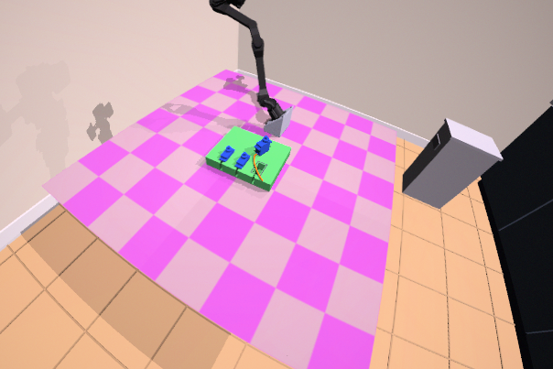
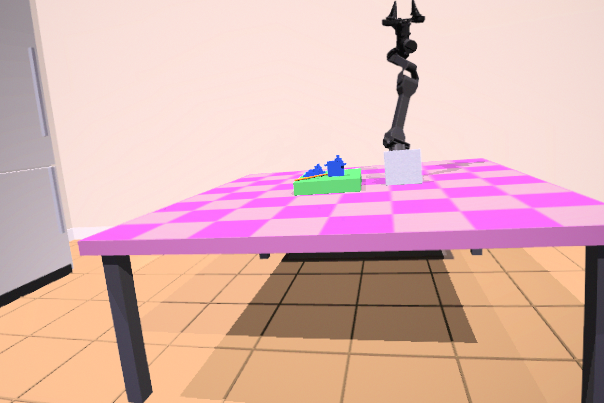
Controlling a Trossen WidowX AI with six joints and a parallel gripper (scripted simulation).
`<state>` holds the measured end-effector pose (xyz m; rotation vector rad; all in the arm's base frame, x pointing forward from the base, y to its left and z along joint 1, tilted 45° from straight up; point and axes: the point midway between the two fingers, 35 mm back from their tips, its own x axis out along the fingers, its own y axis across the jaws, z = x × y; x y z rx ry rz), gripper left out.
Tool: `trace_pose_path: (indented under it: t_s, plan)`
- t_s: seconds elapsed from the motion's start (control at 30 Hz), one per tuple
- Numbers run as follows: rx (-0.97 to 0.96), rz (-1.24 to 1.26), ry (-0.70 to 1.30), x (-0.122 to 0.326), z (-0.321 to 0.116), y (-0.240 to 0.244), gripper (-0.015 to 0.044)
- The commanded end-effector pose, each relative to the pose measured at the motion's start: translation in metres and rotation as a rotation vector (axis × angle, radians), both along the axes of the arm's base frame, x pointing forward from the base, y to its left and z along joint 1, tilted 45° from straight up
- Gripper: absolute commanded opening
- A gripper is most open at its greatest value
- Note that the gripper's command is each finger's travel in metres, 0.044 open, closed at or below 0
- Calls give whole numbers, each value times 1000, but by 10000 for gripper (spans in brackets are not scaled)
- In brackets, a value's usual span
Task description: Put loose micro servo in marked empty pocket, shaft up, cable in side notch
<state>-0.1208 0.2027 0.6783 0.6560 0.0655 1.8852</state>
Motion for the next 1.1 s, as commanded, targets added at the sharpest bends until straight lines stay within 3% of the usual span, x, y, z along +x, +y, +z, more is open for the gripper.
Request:
trace_pose_path:
  t_s: [0.0, 0.47, 1.07]
  plan:
    - [1, 2, 3, 0, 0, 0, 374]
    - [49, 103, 158, 12, 18, -27, 6]
    - [157, 368, 521, 55, 55, -84, 0]
